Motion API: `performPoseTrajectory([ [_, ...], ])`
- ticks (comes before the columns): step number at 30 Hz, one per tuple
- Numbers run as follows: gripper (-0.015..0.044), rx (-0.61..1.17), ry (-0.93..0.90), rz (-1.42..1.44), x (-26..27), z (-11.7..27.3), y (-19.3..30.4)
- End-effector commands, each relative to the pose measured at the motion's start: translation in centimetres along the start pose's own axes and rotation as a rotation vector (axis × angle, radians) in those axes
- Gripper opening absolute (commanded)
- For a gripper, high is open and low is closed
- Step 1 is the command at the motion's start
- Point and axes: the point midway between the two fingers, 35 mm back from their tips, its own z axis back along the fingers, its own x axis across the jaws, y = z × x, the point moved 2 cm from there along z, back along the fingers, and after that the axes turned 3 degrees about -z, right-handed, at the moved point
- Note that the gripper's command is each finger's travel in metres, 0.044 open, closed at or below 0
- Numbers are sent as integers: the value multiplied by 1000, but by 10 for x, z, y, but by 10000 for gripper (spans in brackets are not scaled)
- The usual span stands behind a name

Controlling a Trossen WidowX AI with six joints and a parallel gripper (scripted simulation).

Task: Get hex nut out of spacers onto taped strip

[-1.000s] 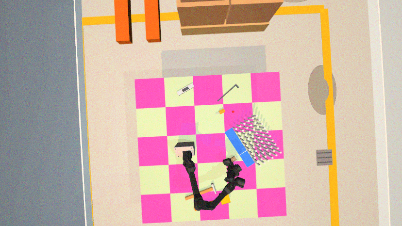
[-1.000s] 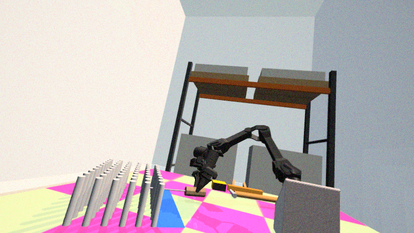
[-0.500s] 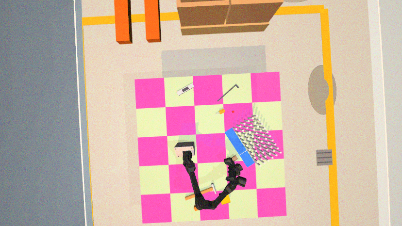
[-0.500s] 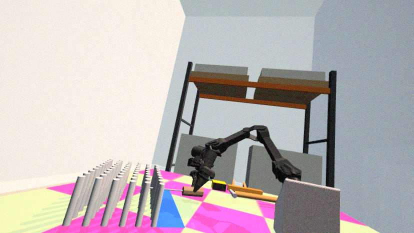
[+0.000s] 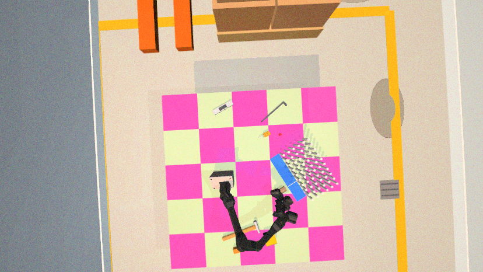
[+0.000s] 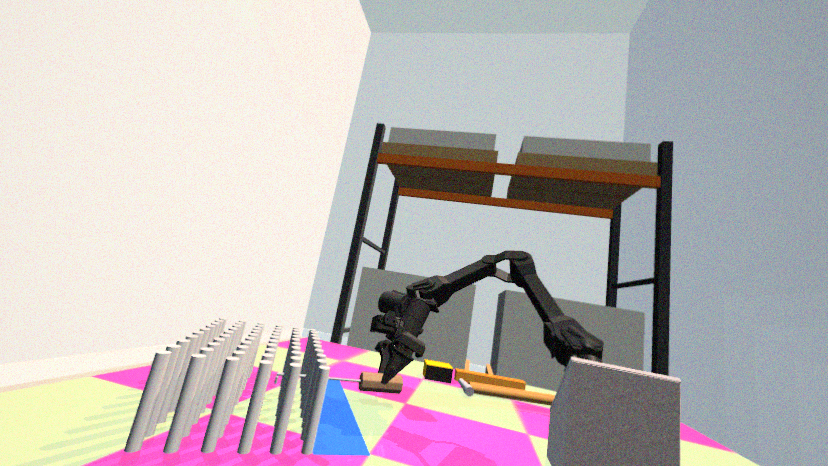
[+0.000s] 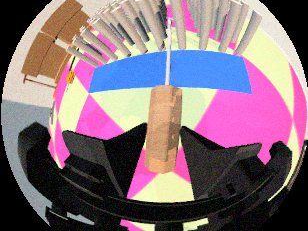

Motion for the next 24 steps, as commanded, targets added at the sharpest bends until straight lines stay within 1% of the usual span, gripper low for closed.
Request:
performPoseTrajectory([
  [1, 0, -3, 2, -4, -1, -1, -3],
  [24, 0, -4, 2, -3, 0, -8, -19],
])
